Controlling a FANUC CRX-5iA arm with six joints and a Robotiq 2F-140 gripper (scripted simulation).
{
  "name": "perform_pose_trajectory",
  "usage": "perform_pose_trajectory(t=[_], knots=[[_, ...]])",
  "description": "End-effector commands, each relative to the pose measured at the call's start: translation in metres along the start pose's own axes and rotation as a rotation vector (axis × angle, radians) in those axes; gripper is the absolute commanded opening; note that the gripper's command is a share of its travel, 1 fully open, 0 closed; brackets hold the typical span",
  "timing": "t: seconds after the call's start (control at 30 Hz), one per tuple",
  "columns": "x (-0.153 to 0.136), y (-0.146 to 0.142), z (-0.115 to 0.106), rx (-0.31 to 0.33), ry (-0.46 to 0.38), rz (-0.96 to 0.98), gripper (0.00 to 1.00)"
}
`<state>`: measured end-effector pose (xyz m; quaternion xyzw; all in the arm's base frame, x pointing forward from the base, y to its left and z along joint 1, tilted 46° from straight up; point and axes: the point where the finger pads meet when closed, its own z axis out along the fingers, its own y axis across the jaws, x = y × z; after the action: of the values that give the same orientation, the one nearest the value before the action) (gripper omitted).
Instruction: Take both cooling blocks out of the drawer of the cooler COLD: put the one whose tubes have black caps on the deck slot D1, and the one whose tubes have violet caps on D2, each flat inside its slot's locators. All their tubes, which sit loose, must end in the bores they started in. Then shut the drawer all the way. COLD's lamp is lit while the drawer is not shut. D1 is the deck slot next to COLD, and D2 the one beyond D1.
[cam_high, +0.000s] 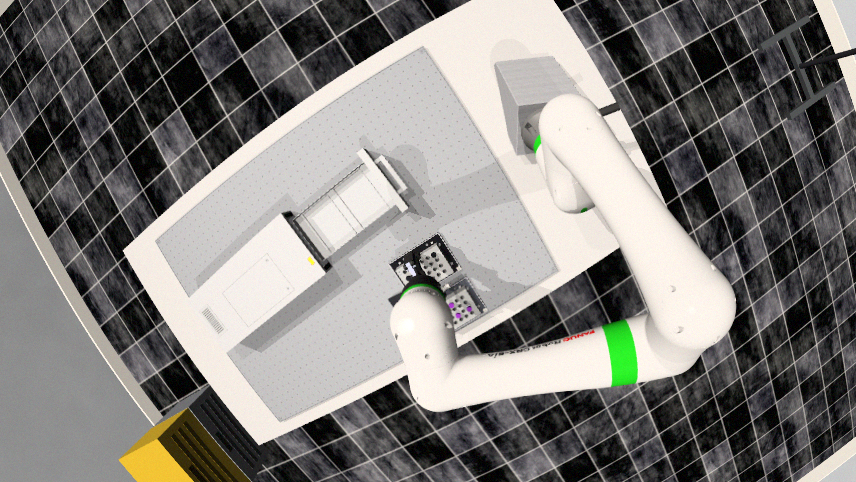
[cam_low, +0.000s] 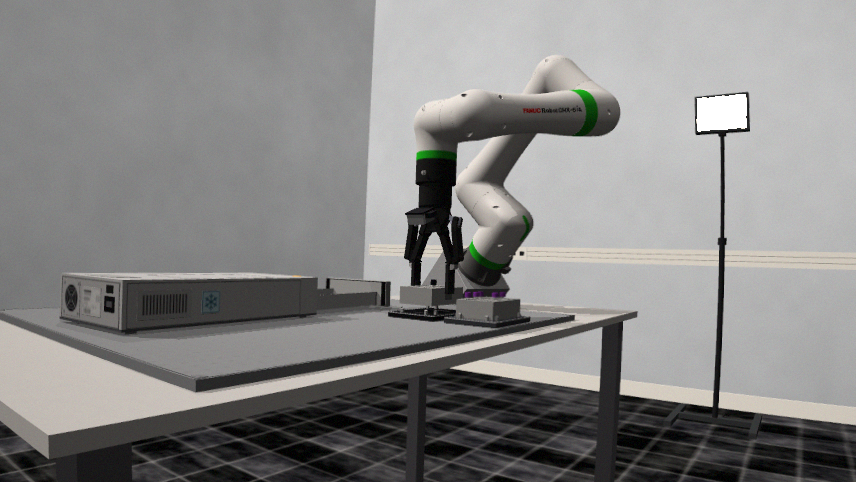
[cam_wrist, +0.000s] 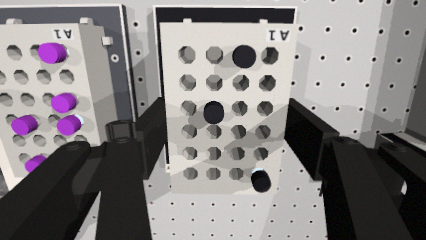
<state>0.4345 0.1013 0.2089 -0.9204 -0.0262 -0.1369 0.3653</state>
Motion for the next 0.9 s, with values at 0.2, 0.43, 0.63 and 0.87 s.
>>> perform_pose_trajectory(t=[0.2, 0.43, 0.63, 0.87], knots=[[0.0004, 0.0002, 0.0006, -0.001, 0.001, 0.000, 0.10], [0.0004, 0.0002, 0.0015, -0.001, 0.001, 0.000, 0.10], [0.0005, 0.0002, 0.0025, -0.001, 0.001, 0.000, 0.10], [0.0005, 0.0002, 0.0036, -0.001, 0.001, 0.000, 0.10]])
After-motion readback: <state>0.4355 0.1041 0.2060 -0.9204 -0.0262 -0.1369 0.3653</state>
